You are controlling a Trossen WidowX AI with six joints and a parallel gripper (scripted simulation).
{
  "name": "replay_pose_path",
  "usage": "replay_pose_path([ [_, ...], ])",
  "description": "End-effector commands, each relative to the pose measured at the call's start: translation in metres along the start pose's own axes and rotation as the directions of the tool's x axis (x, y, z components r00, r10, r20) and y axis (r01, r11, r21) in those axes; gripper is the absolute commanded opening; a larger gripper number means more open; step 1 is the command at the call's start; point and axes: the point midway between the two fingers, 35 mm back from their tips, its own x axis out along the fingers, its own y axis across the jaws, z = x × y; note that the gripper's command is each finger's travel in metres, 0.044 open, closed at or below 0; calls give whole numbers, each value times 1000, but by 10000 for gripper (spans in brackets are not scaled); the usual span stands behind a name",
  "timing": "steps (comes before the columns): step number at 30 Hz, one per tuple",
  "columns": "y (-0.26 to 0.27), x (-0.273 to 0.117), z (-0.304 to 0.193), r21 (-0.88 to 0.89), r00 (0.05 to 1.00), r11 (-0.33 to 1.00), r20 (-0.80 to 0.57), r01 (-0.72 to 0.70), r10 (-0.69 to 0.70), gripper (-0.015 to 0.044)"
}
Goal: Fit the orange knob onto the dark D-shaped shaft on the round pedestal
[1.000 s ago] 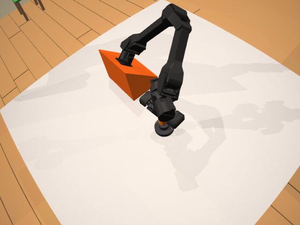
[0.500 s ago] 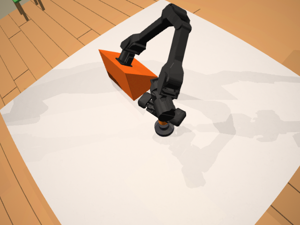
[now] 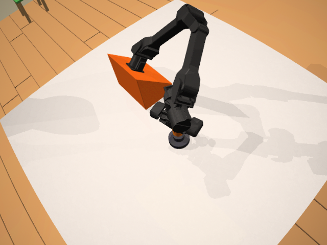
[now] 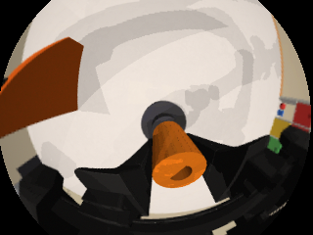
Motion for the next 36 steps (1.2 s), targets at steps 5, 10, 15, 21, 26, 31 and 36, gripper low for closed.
replay_pose_path([
  [5, 0, 1, 0, -7, 1000, 1000, 1, 1, -1, 0],
  [10, 0, 1, 0, -7, 1000, 1000, 1, 1, -1, 0],
  [15, 0, 1, 0, -7, 1000, 1000, 1, 1, -1, 0],
  [21, -1, -4, 0, -7, 1000, 1000, 1, 1, -1, 0],
  [26, -1, -4, 0, -132, 1000, 991, 1, 1, -1, 0],
  [31, -1, -2, 0, -215, 1000, 977, 1, 1, -1, 0],
  [36, 0, -1, 0, -215, 1000, 977, 1, 1, -1, 0],
])
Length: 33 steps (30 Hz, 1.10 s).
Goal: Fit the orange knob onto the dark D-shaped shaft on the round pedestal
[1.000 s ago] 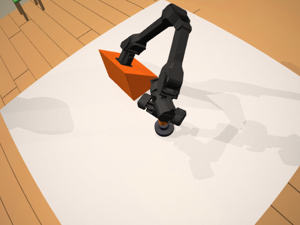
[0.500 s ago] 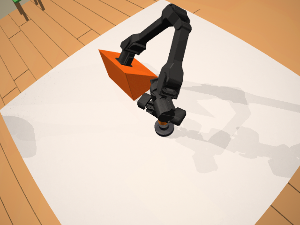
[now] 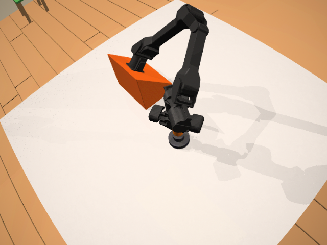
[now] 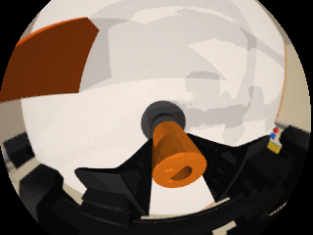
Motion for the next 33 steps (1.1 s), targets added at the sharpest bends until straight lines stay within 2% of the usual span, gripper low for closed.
replay_pose_path([
  [1, 1, 1, 0, -16, 1000, 1000, 1, 0, 0, 0],
  [33, 0, -2, 0, -42, 1000, 999, 1, 0, 0, 0],
])
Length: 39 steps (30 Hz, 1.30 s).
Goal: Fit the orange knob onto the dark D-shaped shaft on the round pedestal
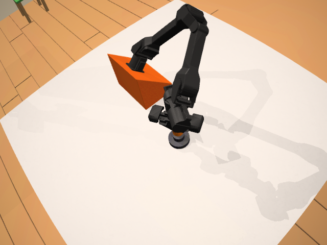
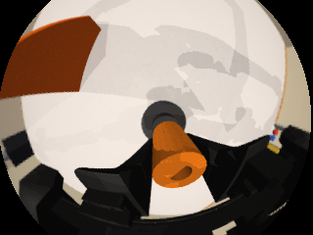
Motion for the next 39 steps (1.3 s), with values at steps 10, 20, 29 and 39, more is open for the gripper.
replay_pose_path([
  [10, 0, 1, 0, -208, 1000, 978, -1, 1, -1, 0],
  [20, 0, 3, 0, -208, 1000, 978, -1, 1, -1, 0],
  [29, 0, 3, 0, -208, 1000, 978, -1, 1, -1, 0],
  [39, 1, 0, 1, -208, 1000, 978, -1, 1, -1, 0],
])
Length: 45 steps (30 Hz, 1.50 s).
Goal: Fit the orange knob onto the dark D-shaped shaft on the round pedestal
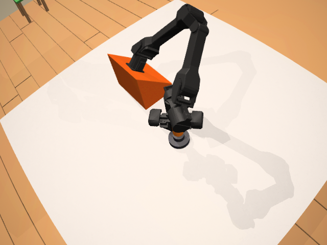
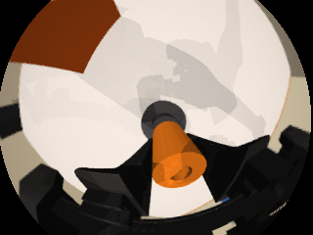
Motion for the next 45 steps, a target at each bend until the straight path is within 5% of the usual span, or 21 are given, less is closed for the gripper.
replay_pose_path([
  [1, 0, -3, 0, -5, 1000, 1000, 1, 1, -1, 0],
  [12, -2, -2, -1, -213, 1000, 977, 1, 1, -1, 0],
  [45, -2, -5, -1, -160, 1000, 987, 1, 1, -1, 0],
])
